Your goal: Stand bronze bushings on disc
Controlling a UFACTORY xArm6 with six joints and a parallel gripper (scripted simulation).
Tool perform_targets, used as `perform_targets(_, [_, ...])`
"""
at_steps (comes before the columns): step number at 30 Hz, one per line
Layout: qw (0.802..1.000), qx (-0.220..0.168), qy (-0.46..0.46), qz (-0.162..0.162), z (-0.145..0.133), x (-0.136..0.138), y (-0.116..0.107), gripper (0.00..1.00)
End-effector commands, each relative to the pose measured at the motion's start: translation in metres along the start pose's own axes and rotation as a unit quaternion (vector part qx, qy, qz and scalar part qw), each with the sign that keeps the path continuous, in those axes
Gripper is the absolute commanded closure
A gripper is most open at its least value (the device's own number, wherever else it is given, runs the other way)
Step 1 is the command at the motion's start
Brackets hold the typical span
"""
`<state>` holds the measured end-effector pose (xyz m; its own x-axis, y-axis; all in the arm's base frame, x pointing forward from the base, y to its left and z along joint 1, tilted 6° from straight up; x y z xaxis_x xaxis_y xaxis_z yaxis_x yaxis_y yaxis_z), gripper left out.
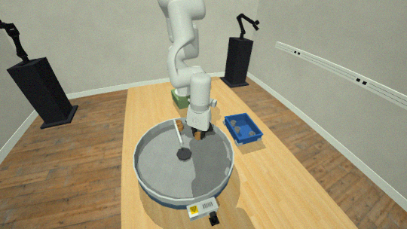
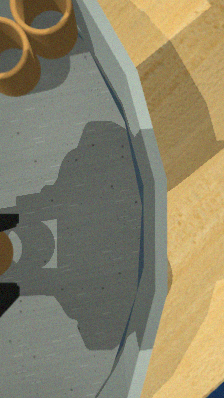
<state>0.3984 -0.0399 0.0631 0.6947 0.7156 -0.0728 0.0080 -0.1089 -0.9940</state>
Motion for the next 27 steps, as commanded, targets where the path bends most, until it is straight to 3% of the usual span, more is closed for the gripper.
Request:
perform_targets(1, [1.0,-0.001,0.0,-0.001,-0.001,0.0008,-0.0011,1.0])
perform_targets(27, [1.0,-0.001,0.0,-0.001,-0.0011,0.0009,0.0041,1.0])
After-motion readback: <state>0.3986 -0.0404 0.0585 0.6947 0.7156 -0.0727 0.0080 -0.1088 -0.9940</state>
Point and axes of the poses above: the point where the finger pads meet when closed, its own y axis out along the fingers, its own x axis across the jaws, z = x × y, the point moved 5 cm from there along -y, back along the fingers, and after that the axes turned 3 degrees about -y, right-handed, at the moved point
